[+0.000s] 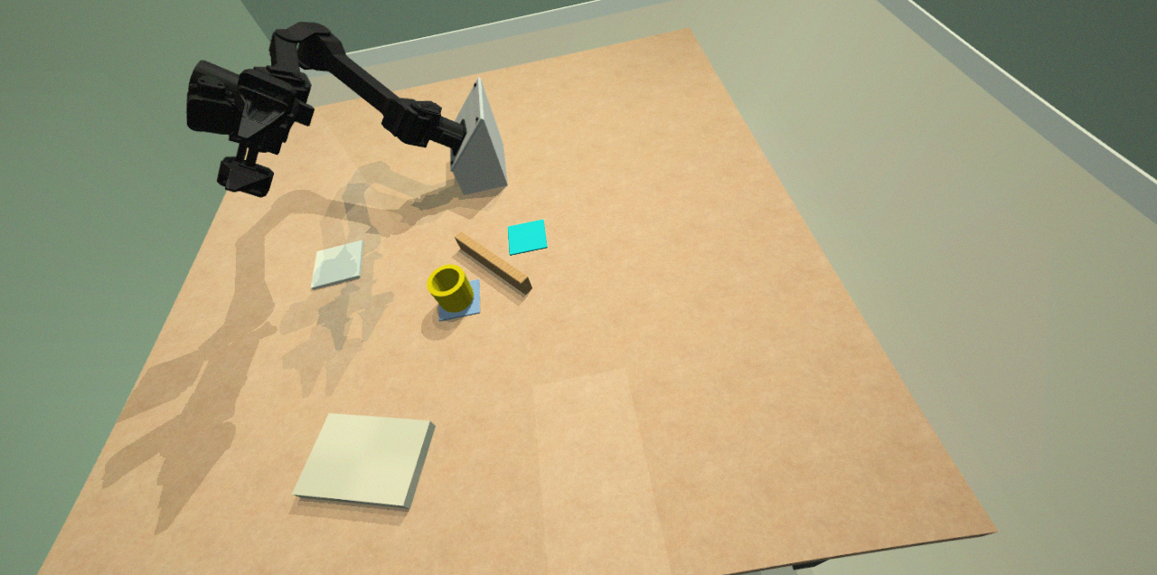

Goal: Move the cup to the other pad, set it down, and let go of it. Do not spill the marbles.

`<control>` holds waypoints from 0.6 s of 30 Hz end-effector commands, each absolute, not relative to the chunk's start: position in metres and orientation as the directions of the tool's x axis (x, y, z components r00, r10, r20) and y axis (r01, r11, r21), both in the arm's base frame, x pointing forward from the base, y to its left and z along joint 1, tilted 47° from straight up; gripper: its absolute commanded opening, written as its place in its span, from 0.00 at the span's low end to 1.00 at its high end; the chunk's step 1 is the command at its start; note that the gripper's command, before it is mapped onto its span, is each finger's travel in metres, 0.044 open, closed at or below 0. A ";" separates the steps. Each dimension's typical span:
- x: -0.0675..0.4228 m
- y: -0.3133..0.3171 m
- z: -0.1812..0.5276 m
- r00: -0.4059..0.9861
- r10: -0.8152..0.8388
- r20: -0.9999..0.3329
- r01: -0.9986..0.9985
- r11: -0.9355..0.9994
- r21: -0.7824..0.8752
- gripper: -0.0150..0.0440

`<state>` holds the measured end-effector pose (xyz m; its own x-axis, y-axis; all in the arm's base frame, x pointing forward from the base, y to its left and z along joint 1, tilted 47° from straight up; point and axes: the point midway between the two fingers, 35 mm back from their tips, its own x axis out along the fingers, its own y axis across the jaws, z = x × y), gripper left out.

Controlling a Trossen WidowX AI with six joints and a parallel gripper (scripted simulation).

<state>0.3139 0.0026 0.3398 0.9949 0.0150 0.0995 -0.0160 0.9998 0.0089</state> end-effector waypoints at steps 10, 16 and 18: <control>0.367 -0.028 0.204 0.815 -0.239 -0.528 0.500 0.752 0.430 0.54; 0.358 -0.047 0.121 0.458 -0.426 -0.780 0.874 0.377 0.307 0.54; 0.350 -0.054 0.100 0.324 -0.490 -0.809 0.943 0.241 0.231 0.54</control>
<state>0.3606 -0.0441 0.1325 0.5310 -0.3855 -0.7546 0.8197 0.4593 0.3422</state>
